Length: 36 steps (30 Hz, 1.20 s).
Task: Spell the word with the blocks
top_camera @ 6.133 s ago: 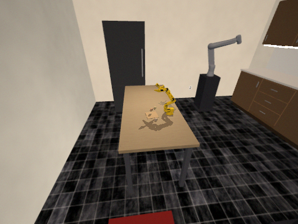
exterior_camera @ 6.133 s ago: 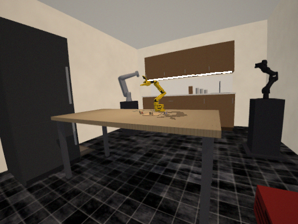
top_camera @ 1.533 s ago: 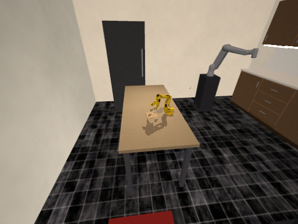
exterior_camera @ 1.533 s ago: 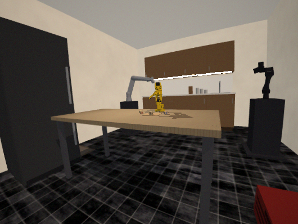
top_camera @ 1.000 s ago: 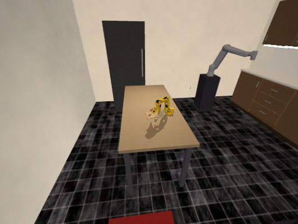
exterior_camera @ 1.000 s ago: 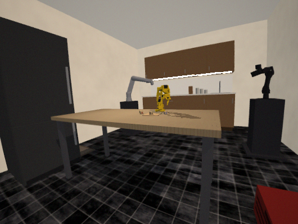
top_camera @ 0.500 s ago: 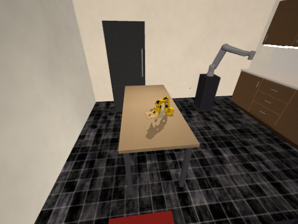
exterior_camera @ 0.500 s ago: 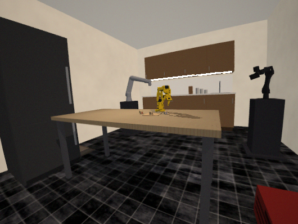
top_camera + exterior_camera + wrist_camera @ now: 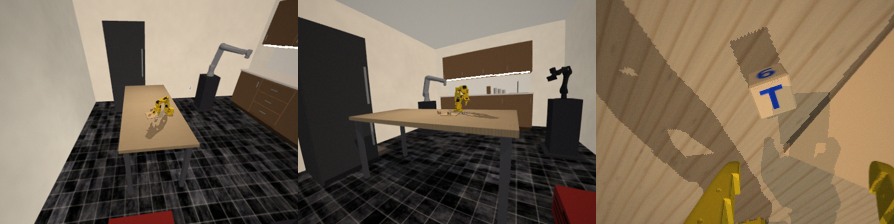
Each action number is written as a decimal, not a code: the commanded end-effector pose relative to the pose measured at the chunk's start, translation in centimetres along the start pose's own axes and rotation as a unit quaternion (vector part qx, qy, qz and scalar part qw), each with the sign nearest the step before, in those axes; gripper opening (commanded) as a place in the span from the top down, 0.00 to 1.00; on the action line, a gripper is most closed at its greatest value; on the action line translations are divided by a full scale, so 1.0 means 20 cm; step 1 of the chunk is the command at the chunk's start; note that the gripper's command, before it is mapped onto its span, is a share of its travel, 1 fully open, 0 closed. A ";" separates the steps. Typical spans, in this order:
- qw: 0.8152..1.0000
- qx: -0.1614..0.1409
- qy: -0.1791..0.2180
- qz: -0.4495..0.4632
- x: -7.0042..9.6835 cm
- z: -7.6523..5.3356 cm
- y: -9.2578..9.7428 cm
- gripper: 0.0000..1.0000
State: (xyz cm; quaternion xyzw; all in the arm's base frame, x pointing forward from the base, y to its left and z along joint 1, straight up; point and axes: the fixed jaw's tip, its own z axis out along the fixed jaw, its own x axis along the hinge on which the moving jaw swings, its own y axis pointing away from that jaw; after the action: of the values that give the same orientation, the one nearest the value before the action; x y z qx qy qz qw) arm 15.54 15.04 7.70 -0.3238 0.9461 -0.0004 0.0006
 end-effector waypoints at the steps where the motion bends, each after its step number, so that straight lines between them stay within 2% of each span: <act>1: 0.999 -0.002 -0.038 0.027 -0.04 -0.06 -0.05 0.68; 8: 0.990 0.002 -0.045 0.135 -0.05 -0.07 -0.30 0.68; 10: 0.990 0.002 -0.045 0.135 -0.05 -0.07 -0.30 0.68; 15: 0.975 0.007 -0.051 0.217 -0.02 -0.07 -0.49 0.68; 19: 0.964 0.010 -0.053 0.259 0.01 -0.08 -0.59 0.68; 23: 0.960 0.011 -0.054 0.274 0.03 -0.08 -0.62 0.68; 36: 0.960 0.011 -0.054 0.275 0.03 -0.08 -0.62 0.68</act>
State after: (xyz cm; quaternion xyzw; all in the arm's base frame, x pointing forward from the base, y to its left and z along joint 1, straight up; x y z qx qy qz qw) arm 22.23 4.85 7.96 -0.0535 0.9983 0.0022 0.0213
